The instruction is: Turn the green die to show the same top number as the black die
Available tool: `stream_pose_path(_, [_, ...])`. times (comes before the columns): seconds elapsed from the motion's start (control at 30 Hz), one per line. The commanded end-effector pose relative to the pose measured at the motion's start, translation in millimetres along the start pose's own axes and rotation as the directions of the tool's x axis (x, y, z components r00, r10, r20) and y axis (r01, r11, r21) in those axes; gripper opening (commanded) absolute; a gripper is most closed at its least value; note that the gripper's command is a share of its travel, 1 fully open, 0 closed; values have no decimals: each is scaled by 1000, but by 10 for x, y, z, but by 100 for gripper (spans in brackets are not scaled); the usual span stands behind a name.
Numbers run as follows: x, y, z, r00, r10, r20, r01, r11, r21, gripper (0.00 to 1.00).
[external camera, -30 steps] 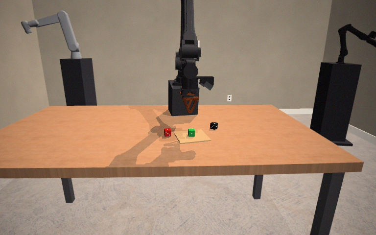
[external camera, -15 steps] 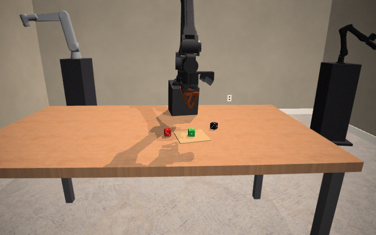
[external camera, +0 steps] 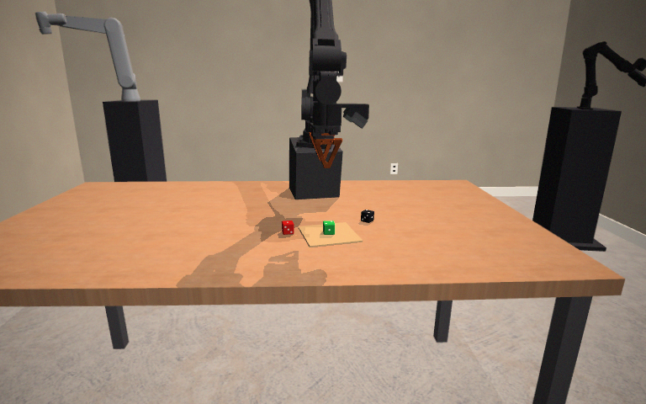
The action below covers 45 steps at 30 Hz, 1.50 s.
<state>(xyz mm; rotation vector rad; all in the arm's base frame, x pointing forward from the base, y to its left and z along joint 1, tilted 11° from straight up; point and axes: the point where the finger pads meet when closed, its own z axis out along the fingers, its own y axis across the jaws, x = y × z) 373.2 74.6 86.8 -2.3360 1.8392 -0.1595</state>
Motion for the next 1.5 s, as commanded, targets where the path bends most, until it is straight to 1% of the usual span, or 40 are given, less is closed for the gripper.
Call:
stream_pose_path(0.0, [25, 53, -2, 1000, -4, 1, 4, 1000, -17, 100])
stream_pose_path(0.1, [26, 21, -33, 1000, -5, 0, 5, 1000, 0, 100])
stream_pose_path(0.17, [27, 2, -44, 1000, -5, 0, 5, 1000, 4, 100])
stream_pose_path(1.47, [27, 2, -44, 1000, -5, 0, 5, 1000, 4, 100])
